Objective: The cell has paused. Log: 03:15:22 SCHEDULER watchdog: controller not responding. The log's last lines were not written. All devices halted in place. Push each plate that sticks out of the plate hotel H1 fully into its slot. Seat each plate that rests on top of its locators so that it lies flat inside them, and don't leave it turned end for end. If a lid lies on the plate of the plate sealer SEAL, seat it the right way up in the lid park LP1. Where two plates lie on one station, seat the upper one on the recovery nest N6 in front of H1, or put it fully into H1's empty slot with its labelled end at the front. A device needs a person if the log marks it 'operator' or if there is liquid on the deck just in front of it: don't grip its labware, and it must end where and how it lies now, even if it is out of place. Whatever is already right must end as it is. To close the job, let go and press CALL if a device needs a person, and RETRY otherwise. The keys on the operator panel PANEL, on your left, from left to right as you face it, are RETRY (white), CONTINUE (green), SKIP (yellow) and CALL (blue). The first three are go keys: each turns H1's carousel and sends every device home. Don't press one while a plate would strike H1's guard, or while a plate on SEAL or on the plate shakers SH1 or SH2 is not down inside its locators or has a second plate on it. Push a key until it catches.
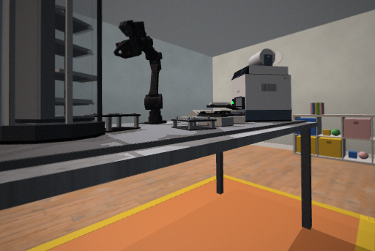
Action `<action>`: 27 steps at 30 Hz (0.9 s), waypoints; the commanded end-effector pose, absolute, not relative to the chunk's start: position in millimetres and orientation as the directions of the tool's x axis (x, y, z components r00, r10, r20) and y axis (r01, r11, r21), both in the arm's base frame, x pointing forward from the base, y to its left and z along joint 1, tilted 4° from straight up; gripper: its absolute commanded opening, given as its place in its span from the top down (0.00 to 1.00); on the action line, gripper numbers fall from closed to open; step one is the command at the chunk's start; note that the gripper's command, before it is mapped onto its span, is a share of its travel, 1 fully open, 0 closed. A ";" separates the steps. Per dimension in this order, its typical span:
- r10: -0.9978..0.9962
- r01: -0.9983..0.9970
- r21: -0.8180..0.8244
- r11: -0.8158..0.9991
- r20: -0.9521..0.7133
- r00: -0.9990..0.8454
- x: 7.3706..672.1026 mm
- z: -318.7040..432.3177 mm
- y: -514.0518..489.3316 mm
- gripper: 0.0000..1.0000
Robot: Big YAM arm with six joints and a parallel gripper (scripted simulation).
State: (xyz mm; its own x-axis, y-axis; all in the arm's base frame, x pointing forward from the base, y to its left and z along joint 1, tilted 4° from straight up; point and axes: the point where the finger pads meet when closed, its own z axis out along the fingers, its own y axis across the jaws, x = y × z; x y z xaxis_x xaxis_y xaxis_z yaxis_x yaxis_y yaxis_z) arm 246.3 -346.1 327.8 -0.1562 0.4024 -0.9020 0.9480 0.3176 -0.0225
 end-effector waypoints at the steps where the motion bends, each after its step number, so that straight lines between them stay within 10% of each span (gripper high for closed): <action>1: 0.404 0.949 -0.036 0.313 -0.900 -0.167 246.5 306.0 -356.1 1.00; 27: 0.405 0.949 -0.035 0.315 -0.899 -0.168 247.1 260.8 -360.9 1.00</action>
